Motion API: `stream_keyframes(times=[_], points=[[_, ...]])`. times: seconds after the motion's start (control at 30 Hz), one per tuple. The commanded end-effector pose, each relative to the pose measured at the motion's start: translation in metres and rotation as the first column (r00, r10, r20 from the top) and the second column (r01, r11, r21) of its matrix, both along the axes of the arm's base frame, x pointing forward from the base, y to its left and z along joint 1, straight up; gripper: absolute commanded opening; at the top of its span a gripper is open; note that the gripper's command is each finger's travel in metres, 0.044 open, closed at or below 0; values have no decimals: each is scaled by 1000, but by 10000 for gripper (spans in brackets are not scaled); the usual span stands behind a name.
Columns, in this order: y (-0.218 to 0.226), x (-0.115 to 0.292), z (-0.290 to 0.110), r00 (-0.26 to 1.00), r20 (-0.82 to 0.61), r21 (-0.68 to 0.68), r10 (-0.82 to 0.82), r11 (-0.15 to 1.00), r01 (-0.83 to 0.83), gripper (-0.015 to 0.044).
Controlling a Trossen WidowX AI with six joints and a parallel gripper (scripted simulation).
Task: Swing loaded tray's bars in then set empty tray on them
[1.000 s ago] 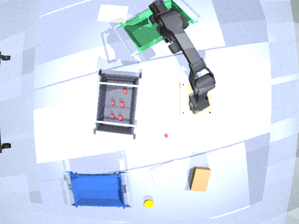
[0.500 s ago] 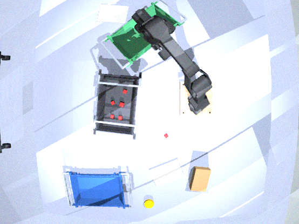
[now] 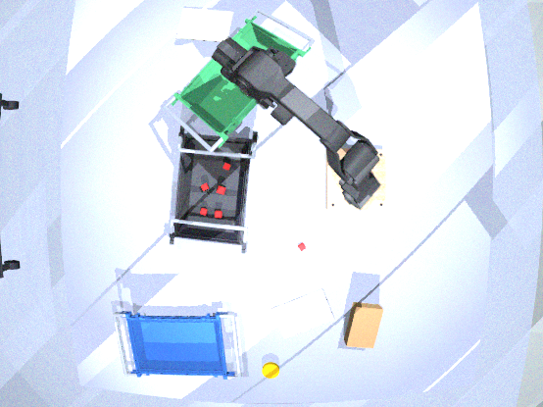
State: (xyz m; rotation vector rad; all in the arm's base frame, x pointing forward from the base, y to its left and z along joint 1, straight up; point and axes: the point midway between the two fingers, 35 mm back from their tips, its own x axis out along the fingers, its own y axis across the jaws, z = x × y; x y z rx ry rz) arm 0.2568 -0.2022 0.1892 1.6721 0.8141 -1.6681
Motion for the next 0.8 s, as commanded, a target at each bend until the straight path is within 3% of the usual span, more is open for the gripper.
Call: stream_keyframes(times=[0.0,0.77], points=[[12,9,4,999,15,-11,33,999,-33,0],[91,50,4,965,16,-9,261,965,-261,0]])
